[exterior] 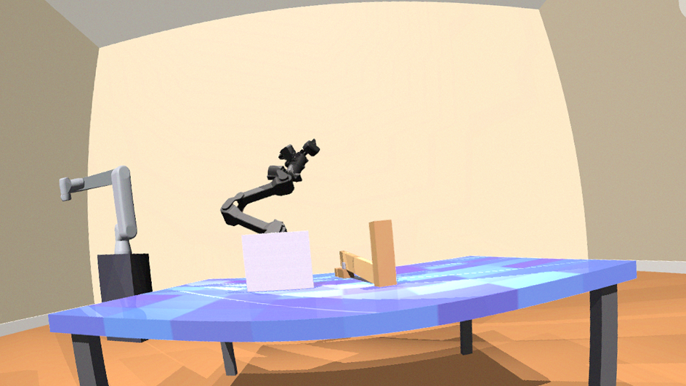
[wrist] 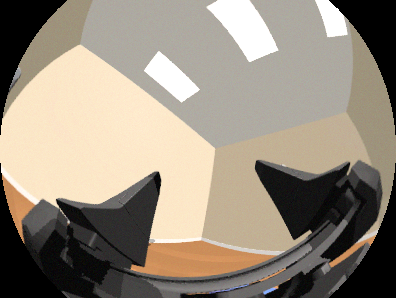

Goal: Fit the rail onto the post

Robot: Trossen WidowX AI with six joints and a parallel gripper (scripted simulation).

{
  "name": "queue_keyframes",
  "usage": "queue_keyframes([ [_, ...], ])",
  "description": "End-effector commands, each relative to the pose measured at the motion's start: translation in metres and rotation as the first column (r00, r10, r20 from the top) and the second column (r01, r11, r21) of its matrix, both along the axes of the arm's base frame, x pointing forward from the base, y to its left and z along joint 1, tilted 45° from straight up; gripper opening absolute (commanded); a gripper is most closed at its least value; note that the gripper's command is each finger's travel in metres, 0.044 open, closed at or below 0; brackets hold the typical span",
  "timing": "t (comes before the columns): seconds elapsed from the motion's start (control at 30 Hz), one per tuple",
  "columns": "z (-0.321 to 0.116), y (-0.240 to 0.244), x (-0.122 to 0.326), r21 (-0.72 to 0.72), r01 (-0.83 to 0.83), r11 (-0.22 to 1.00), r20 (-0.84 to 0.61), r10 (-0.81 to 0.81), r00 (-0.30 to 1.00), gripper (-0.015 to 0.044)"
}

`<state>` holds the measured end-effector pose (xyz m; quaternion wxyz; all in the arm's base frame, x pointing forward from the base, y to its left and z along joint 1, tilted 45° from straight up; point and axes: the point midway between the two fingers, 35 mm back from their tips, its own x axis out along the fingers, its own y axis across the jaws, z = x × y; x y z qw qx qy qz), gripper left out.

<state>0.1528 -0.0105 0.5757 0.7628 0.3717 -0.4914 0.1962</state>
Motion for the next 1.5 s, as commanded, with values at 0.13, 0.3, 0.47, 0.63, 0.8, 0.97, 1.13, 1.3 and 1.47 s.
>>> queue_keyframes([
  [0.13, -0.064, -0.001, 0.129, -0.378, 0.226, 0.898, -0.372, -0.371, 0.851, 0.0440],
  [0.3, -0.119, -0.005, 0.189, -0.638, 0.185, 0.748, -0.461, -0.563, 0.686, 0.0440],
  [0.47, -0.183, -0.010, 0.234, -0.830, 0.027, 0.557, -0.454, -0.704, 0.546, 0.0440],
  [0.63, -0.250, -0.014, 0.263, -0.918, -0.192, 0.348, -0.397, -0.789, 0.469, 0.0440],
  [0.8, -0.319, -0.018, 0.277, -0.899, -0.418, 0.127, -0.332, -0.821, 0.464, 0.0440],
  [0.97, -0.387, -0.020, 0.276, -0.795, -0.599, -0.093, -0.300, -0.798, 0.522, 0.0440],
  [1.13, -0.449, -0.019, 0.261, -0.649, -0.698, -0.303, -0.325, -0.719, 0.614, 0.0440],
  [1.3, -0.503, -0.017, 0.237, -0.514, -0.704, -0.490, -0.407, -0.583, 0.703, 0.0440],
  [1.47, -0.547, -0.011, 0.205, -0.441, -0.632, -0.638, -0.524, -0.389, 0.758, 0.0440],
])
